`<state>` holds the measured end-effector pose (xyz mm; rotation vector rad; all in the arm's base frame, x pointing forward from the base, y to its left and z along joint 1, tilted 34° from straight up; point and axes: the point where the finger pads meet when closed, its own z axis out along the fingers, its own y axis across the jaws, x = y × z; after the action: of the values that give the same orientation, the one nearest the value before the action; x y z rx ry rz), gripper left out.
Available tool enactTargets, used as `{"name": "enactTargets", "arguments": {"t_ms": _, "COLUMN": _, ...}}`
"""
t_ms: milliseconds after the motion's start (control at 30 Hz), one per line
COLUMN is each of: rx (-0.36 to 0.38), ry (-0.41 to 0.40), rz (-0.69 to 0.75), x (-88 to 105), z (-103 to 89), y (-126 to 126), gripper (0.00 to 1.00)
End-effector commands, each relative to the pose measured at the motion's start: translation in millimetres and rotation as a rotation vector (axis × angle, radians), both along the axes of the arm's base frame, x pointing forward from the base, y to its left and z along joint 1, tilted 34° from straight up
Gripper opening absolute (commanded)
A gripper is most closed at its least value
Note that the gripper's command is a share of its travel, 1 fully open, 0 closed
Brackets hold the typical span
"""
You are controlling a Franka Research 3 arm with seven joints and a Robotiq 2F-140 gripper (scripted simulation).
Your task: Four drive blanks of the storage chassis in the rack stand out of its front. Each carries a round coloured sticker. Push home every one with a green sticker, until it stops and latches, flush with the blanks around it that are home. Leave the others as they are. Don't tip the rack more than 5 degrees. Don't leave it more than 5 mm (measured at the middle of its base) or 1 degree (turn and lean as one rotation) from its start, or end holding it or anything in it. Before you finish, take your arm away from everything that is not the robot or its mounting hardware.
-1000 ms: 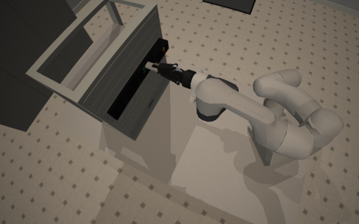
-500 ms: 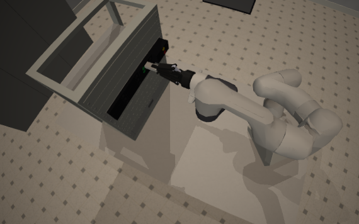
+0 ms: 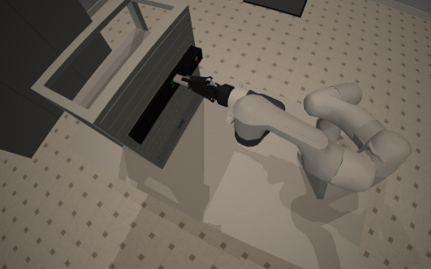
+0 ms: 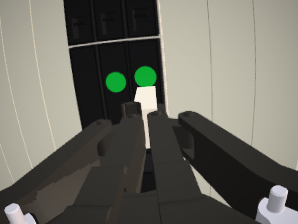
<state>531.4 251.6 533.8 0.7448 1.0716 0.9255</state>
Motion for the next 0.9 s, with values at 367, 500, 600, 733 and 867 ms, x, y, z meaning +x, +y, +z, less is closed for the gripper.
{"name": "enactTargets", "arguments": {"t_ms": 367, "rx": -0.018, "ry": -0.078, "rz": 0.057, "x": 5.4, "z": 0.4, "y": 11.4, "gripper": 0.00}}
{"name": "enactTargets", "arguments": {"t_ms": 500, "rx": -0.018, "ry": -0.078, "rz": 0.057, "x": 5.4, "z": 0.4, "y": 11.4, "gripper": 0.00}}
{"name": "enactTargets", "arguments": {"t_ms": 600, "rx": -0.018, "ry": -0.078, "rz": 0.057, "x": 5.4, "z": 0.4, "y": 11.4, "gripper": 0.00}}
{"name": "enactTargets", "arguments": {"t_ms": 733, "rx": -0.018, "ry": -0.078, "rz": 0.057, "x": 5.4, "z": 0.4, "y": 11.4, "gripper": 0.00}}
{"name": "enactTargets", "arguments": {"t_ms": 867, "rx": -0.018, "ry": -0.078, "rz": 0.057, "x": 5.4, "z": 0.4, "y": 11.4, "gripper": 0.00}}
